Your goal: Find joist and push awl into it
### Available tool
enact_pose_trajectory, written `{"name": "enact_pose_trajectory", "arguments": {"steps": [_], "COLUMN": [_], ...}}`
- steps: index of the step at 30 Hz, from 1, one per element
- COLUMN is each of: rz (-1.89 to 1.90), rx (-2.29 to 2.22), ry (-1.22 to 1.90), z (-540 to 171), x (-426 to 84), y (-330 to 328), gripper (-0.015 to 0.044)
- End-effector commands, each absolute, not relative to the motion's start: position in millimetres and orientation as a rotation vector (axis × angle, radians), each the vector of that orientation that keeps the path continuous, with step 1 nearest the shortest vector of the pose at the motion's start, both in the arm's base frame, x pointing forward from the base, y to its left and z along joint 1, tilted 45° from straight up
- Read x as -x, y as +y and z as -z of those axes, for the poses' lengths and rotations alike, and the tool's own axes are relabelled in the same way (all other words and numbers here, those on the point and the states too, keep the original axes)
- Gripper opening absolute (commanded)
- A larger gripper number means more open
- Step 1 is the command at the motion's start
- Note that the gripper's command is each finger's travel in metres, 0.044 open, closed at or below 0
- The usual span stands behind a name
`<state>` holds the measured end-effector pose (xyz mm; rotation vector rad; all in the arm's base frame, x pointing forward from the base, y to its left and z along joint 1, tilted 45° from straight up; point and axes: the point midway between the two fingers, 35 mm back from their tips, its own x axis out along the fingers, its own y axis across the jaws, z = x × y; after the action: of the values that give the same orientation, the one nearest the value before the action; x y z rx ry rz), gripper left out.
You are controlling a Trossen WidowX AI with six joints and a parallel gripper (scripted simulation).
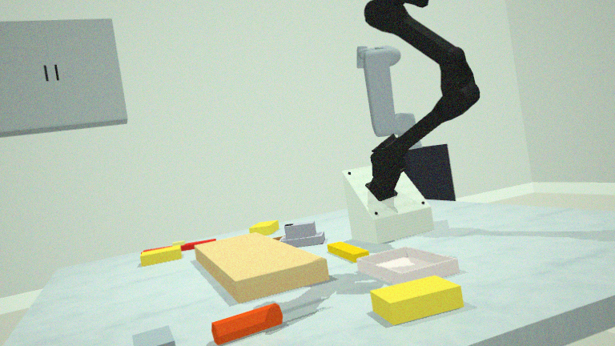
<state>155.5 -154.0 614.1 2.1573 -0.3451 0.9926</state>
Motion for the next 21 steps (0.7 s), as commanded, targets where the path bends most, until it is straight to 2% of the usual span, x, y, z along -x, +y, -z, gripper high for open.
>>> {"name": "enact_pose_trajectory", "arguments": {"steps": [1,2,10,21], "rz": [-0.993,-0.993,-0.992,-0.966], "rx": [-2.172,-2.218,-2.914,-3.861], "ry": [-0.345,-0.346,-0.399,-0.710], "z": [-613,-610,-538,-382], "x": [-156,-159,-202,-254], "y": [-157,-164,-270,-368], "gripper": [0.0426,0.0440,0.0440,0.0440]}}
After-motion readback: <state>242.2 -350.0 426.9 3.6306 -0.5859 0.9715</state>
